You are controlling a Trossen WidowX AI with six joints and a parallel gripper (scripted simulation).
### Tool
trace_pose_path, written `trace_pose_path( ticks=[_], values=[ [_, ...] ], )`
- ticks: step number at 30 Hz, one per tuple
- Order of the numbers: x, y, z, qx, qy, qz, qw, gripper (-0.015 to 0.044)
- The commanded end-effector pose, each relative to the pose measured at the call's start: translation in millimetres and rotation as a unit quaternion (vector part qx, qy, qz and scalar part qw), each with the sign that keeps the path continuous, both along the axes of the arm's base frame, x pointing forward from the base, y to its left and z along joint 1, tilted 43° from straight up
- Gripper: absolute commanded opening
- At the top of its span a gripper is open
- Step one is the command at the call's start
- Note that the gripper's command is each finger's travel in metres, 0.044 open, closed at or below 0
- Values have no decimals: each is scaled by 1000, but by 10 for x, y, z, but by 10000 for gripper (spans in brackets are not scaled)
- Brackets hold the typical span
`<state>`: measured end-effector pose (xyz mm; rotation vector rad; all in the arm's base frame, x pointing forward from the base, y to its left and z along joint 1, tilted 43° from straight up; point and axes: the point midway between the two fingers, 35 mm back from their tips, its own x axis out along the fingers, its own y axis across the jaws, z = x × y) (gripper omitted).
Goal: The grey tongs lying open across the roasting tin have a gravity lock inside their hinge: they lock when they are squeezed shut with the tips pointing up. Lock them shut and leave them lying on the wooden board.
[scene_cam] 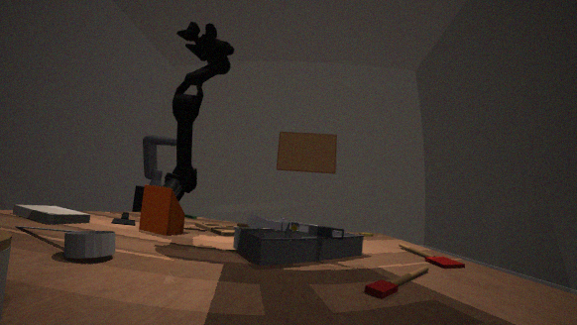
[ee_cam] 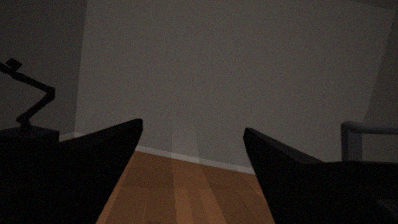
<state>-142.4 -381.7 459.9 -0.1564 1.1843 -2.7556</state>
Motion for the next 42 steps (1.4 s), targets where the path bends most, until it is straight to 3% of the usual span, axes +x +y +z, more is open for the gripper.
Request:
trace_pose_path(
  ticks=[1, 12, 20, 31, 42],
  values=[
    [0, 0, 0, 0, 0, 0, 1000, 426],
    [-136, 199, 292, -48, 18, 18, 999, 440],
    [-377, 596, 727, -110, 59, 21, 992, 440],
    [-373, 1012, 1172, -178, 118, 48, 976, 440],
    [-404, 1885, 1666, -245, 196, 18, 949, 440]
  ],
)
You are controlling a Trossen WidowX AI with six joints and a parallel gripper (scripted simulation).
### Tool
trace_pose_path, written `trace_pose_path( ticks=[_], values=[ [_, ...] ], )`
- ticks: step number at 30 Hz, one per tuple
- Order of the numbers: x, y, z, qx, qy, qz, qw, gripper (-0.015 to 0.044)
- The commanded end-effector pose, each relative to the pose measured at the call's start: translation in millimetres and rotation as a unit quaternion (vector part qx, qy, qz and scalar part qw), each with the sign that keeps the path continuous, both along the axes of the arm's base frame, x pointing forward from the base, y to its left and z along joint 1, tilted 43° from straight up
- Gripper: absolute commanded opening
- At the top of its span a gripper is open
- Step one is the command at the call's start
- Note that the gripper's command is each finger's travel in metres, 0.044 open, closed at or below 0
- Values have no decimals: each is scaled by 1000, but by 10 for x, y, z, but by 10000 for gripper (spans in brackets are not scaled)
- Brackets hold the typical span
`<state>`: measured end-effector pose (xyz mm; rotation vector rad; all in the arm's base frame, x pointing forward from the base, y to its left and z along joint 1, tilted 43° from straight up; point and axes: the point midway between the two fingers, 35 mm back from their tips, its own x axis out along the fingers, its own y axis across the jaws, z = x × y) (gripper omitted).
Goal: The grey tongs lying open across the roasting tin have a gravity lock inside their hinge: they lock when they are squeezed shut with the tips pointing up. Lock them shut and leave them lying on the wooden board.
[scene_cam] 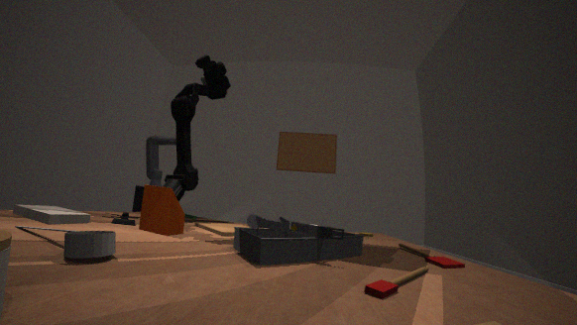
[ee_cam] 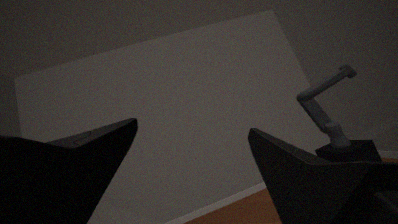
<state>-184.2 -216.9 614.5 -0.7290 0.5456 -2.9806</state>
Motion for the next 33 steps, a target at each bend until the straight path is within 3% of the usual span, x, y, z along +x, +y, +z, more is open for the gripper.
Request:
trace_pose_path(
  ticks=[1, 10, 24, 33],
  values=[
    [11, 298, 146, -21, 28, -17, 999, 440],
    [153, 729, 372, -65, 95, -25, 993, 440],
    [606, 2103, 684, -146, 195, -151, 958, 440],
    [946, 2616, 738, -177, 245, -206, 931, 440]
  ],
)
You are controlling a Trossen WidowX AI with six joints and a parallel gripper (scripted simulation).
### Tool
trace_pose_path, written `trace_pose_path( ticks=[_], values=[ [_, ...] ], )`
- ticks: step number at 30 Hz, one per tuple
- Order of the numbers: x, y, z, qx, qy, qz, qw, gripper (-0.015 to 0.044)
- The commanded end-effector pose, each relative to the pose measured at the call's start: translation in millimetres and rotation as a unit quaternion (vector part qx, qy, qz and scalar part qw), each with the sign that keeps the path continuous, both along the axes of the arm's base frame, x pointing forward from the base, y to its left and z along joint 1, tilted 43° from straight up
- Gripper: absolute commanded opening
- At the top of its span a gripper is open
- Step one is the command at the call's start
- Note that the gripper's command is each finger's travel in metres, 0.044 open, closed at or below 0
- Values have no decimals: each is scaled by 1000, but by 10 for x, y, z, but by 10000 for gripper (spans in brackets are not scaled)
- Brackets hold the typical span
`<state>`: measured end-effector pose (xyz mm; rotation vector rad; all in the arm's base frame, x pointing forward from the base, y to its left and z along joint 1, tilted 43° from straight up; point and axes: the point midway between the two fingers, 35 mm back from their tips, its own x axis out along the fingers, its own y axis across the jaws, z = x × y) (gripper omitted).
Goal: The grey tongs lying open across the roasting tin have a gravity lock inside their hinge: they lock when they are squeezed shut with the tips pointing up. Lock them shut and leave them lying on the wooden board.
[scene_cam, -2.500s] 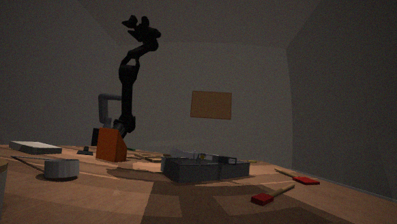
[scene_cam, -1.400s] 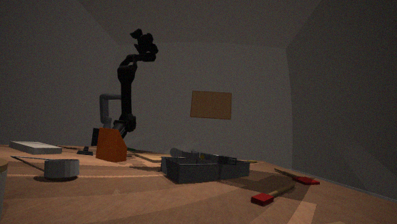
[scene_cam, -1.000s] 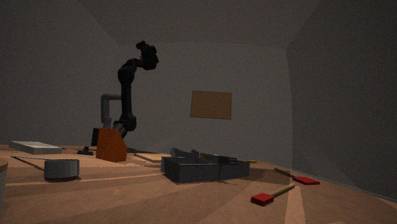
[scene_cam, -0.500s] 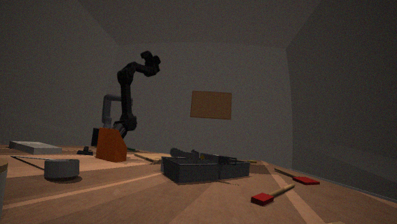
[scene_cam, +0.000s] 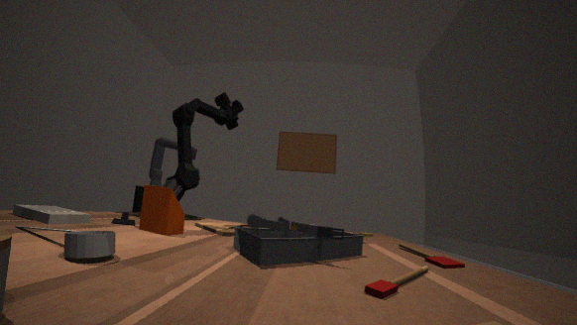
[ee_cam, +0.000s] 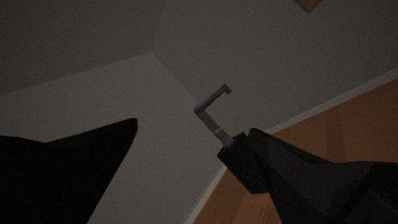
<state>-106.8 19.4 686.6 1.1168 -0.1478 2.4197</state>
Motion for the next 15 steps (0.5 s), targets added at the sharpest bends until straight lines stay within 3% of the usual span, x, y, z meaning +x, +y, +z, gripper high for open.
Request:
trace_pose_path(
  ticks=[1, 15],
  values=[
    [240, 352, 21, -28, 26, -42, 998, 440],
    [992, 1029, -12, -81, 112, -139, 981, 440]
  ],
)
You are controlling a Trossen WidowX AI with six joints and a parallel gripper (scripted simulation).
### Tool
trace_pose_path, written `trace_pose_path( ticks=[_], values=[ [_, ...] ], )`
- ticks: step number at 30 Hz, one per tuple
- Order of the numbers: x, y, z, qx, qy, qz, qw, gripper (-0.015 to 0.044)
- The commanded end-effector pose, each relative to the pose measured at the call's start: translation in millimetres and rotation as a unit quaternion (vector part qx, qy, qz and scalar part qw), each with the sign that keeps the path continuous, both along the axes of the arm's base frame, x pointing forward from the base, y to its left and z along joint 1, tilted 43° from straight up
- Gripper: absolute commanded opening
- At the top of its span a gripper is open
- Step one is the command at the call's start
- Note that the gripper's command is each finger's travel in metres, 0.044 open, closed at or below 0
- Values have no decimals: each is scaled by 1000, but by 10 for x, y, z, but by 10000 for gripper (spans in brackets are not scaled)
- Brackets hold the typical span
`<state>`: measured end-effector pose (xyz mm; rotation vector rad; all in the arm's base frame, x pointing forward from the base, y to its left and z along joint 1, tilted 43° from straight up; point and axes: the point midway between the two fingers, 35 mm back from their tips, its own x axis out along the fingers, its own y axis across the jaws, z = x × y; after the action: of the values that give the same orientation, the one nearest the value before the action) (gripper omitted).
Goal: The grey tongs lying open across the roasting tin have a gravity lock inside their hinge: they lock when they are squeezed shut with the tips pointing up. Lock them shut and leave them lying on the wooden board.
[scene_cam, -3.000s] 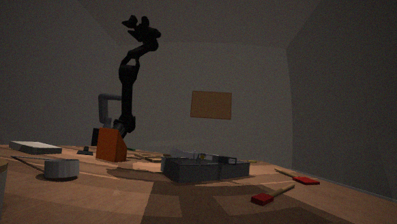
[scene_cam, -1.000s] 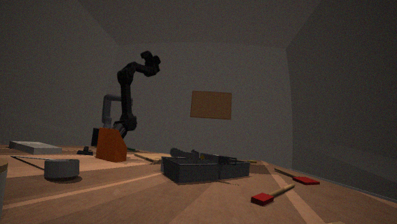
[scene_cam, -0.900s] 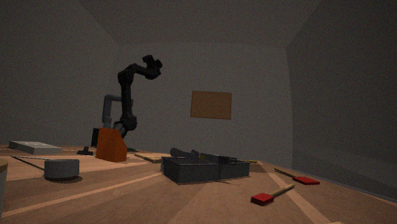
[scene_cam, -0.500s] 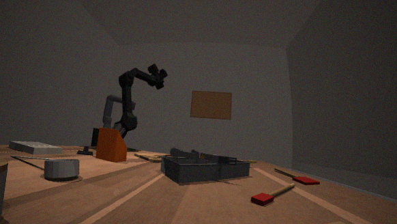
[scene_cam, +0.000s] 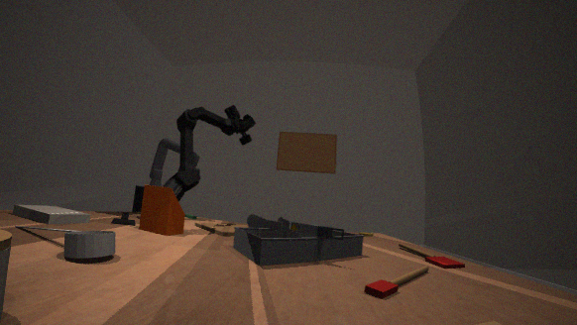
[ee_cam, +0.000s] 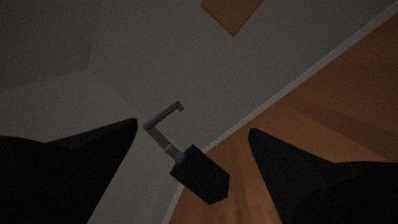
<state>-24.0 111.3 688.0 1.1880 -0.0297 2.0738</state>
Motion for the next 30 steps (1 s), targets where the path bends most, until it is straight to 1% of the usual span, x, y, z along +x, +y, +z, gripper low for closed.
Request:
trace_pose_path(
  ticks=[1, 3, 7, 14, 17, 22, 30],
  values=[
    [225, 152, -40, -13, 22, -34, 999, 440],
    [369, 265, -70, -27, 32, -53, 998, 440],
    [463, 303, -87, -29, 40, -68, 996, 440],
    [783, 460, -176, -52, 59, -117, 990, 440],
    [1023, 583, -245, -72, 75, -144, 984, 440],
    [1558, 729, -435, -99, 84, -223, 966, 440],
    [1985, 793, -611, -130, 124, -262, 948, 440]
  ],
)
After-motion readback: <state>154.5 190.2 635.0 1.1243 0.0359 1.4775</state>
